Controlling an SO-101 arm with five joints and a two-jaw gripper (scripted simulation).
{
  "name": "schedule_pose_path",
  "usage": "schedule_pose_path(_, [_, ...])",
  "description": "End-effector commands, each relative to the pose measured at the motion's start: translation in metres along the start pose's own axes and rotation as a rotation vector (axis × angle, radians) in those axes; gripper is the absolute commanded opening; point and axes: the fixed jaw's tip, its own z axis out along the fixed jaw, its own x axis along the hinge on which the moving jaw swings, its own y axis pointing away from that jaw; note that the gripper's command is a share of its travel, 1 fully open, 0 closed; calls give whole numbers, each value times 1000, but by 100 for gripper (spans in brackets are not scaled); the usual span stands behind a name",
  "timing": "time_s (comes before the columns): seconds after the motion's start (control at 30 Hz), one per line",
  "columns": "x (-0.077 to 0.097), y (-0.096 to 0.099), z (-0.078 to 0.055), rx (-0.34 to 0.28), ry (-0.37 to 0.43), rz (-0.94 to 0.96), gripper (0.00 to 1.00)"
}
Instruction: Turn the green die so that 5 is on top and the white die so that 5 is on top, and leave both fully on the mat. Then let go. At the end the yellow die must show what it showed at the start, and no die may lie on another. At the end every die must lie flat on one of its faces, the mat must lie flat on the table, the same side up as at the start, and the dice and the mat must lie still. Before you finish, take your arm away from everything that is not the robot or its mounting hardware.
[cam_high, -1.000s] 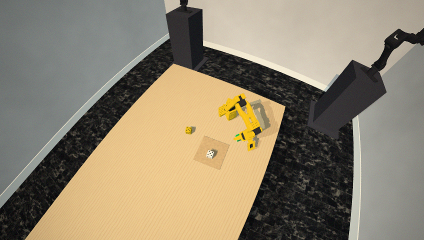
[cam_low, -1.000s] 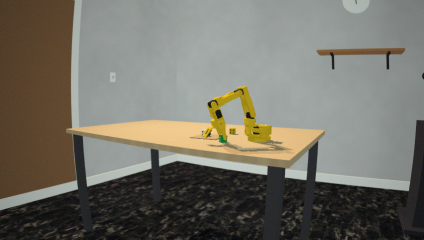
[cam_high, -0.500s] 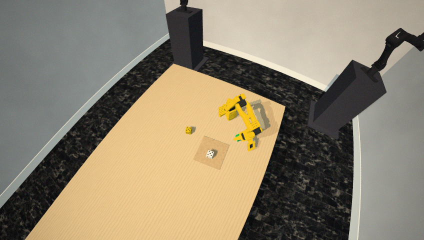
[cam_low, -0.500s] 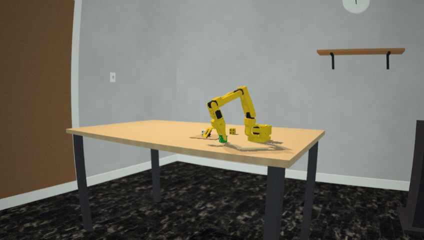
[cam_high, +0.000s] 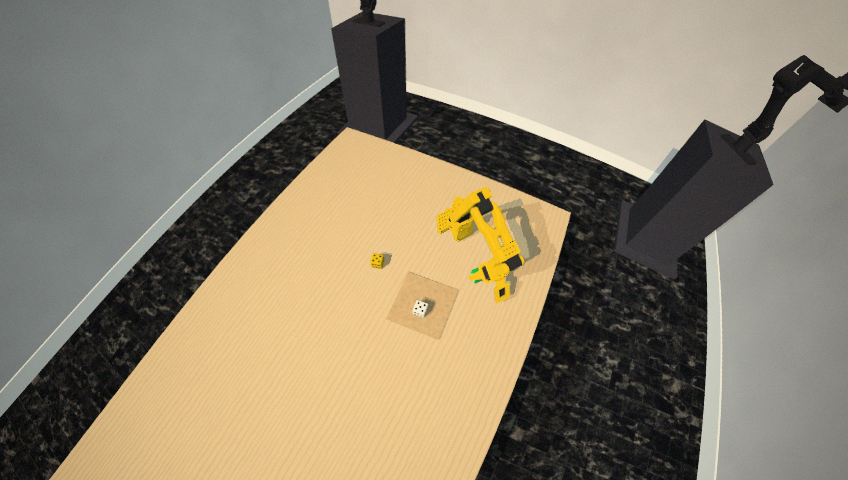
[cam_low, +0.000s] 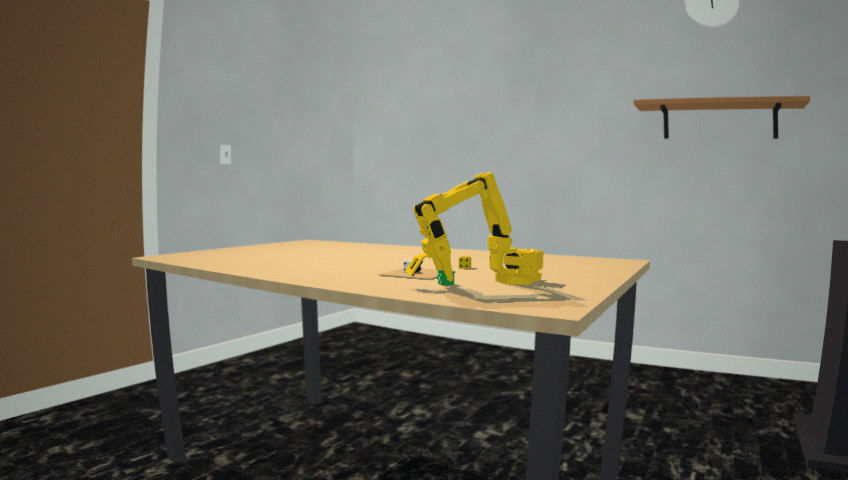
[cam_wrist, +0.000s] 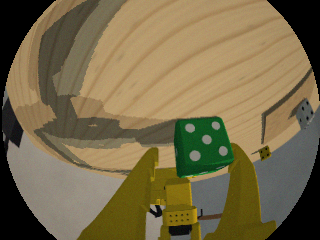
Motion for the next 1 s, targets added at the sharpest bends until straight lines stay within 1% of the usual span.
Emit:
schedule_pose_path(0.0, [-4, -2, -4, -10, -30, -2, 27])
schedule_pose_path(0.33, [-4, -6, -4, -19, -27, -2, 20])
schedule_pose_path(0.67, [-4, -8, -4, -23, -25, -2, 16])
schedule_pose_path(0.97, [-4, -9, -4, -24, -25, -2, 16])
